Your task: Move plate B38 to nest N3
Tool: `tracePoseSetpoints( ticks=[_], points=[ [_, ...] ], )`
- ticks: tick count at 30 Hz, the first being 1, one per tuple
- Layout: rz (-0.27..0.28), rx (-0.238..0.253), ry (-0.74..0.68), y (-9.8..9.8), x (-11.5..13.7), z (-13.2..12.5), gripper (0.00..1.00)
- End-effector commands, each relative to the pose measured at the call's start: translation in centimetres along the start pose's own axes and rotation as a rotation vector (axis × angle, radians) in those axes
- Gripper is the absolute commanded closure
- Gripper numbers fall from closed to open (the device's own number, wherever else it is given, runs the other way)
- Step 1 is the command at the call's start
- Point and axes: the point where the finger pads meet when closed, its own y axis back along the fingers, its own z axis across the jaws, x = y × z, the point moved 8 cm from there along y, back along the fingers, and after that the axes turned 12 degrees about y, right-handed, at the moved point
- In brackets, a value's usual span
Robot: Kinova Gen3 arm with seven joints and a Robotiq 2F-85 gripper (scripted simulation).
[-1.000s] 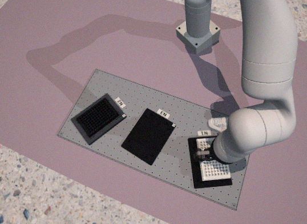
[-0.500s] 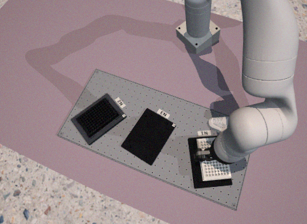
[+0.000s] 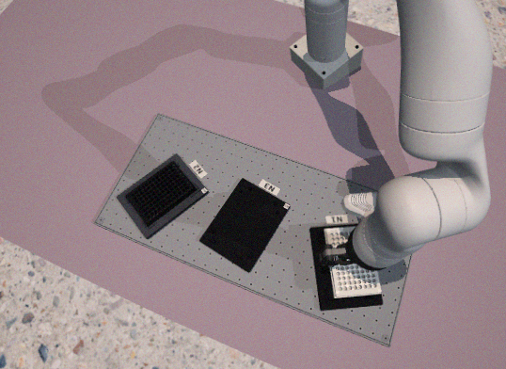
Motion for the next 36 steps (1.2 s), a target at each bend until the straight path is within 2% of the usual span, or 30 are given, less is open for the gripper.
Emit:
tracePoseSetpoints(
  ticks=[1,18,36],
  points=[
    [-0.004,0.001,-0.002,0.2,-0.1,0.0,1.00],
    [-0.004,0.001,-0.002,0.2,-0.1,0.0,1.00],
    [-0.009,0.000,-0.208,0.4,3.4,-4.4,1.00]
  ],
)
